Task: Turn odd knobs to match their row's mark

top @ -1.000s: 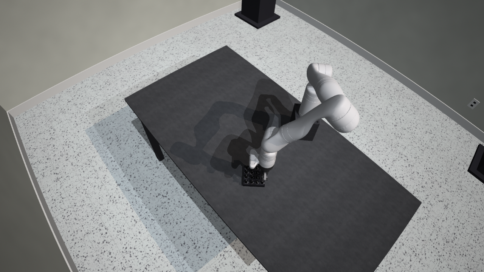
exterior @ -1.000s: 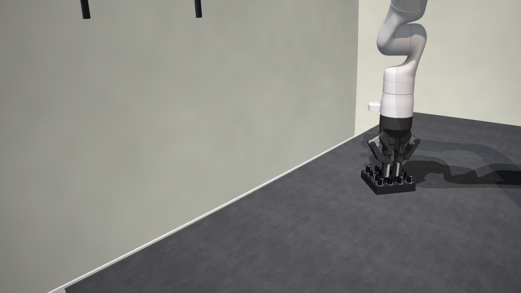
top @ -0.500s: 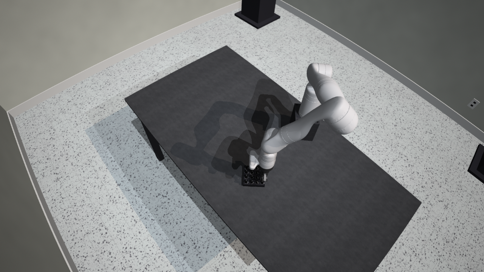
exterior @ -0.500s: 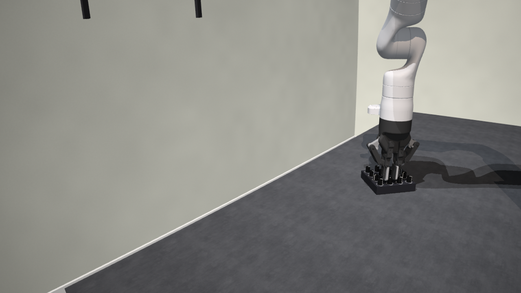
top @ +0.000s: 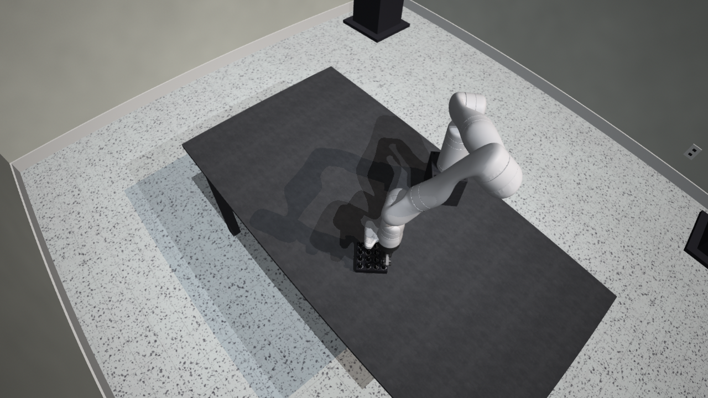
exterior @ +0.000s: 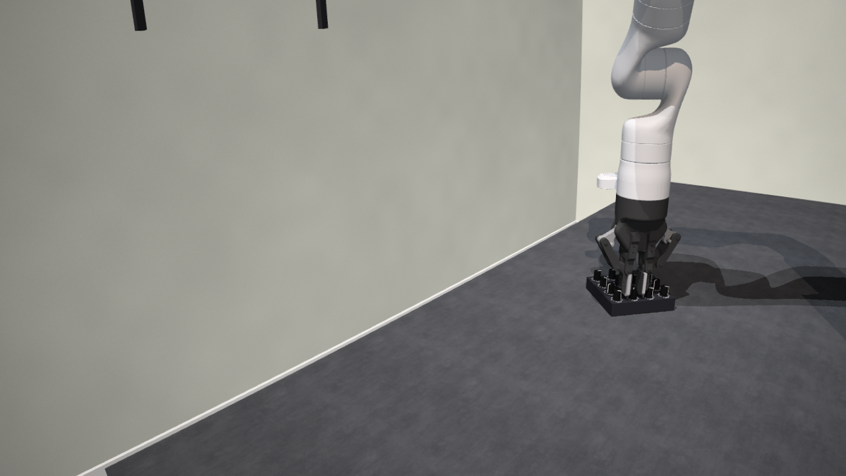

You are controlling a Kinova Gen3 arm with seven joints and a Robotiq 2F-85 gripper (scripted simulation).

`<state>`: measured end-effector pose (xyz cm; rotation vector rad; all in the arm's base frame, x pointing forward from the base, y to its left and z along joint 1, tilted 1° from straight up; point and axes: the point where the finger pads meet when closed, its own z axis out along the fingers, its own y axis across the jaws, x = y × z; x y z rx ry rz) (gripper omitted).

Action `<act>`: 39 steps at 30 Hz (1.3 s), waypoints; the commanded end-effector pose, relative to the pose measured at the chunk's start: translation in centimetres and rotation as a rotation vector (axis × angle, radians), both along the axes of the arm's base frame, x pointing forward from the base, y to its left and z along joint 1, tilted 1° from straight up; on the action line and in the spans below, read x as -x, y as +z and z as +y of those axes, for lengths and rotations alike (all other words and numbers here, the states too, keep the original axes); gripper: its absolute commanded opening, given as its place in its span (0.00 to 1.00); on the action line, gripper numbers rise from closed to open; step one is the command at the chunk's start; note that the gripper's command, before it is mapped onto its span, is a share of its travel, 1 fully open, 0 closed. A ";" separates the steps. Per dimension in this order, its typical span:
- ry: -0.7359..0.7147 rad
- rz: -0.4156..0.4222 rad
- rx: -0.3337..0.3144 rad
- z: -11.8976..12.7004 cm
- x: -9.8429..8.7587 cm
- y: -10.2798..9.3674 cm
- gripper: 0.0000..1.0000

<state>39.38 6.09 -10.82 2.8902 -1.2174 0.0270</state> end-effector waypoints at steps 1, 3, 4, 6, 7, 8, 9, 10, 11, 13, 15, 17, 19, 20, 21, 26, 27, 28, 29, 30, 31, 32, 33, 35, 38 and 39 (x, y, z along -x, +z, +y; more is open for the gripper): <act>0.000 0.001 0.001 -0.1 0.0 0.0 0.19; 0.000 0.001 0.001 -0.1 0.0 0.0 0.19; 0.000 0.001 0.001 -0.1 0.0 0.0 0.19; 0.000 0.001 0.001 -0.1 0.0 0.0 0.19; 0.000 0.001 0.001 -0.1 0.0 0.0 0.19; 0.000 0.001 0.001 -0.1 0.0 0.0 0.19; 0.000 0.001 0.001 -0.1 0.0 0.0 0.19; 0.000 0.001 0.001 -0.1 0.0 0.0 0.19; 0.000 0.001 0.001 -0.1 0.0 0.0 0.19; 0.000 0.001 0.001 -0.1 0.0 0.0 0.19; 0.000 0.001 0.001 -0.1 0.0 0.0 0.19; 0.000 0.001 0.001 -0.1 0.0 0.0 0.19; 0.000 0.001 0.001 -0.1 0.0 0.0 0.19; 0.000 0.001 0.001 -0.1 0.0 0.0 0.19; 0.000 0.001 0.001 -0.1 0.0 0.0 0.19; 0.000 0.001 0.001 -0.1 0.0 0.0 0.19; 0.000 0.001 0.001 -0.1 0.0 0.0 0.19; 0.000 0.001 0.001 -0.1 0.0 0.0 0.19; 0.000 0.001 0.001 -0.1 0.0 0.0 0.19; 0.000 0.001 0.001 -0.1 0.0 0.0 0.19; 0.000 0.001 0.001 -0.1 0.0 0.0 0.19; 0.000 0.001 0.001 -0.1 0.0 0.0 0.19; 0.000 0.001 0.001 -0.1 0.0 0.0 0.08; 0.000 0.001 0.001 -0.1 0.0 0.0 0.08; 0.000 0.001 0.001 -0.1 0.0 0.0 0.08; 0.000 0.001 0.001 -0.1 0.0 0.0 0.08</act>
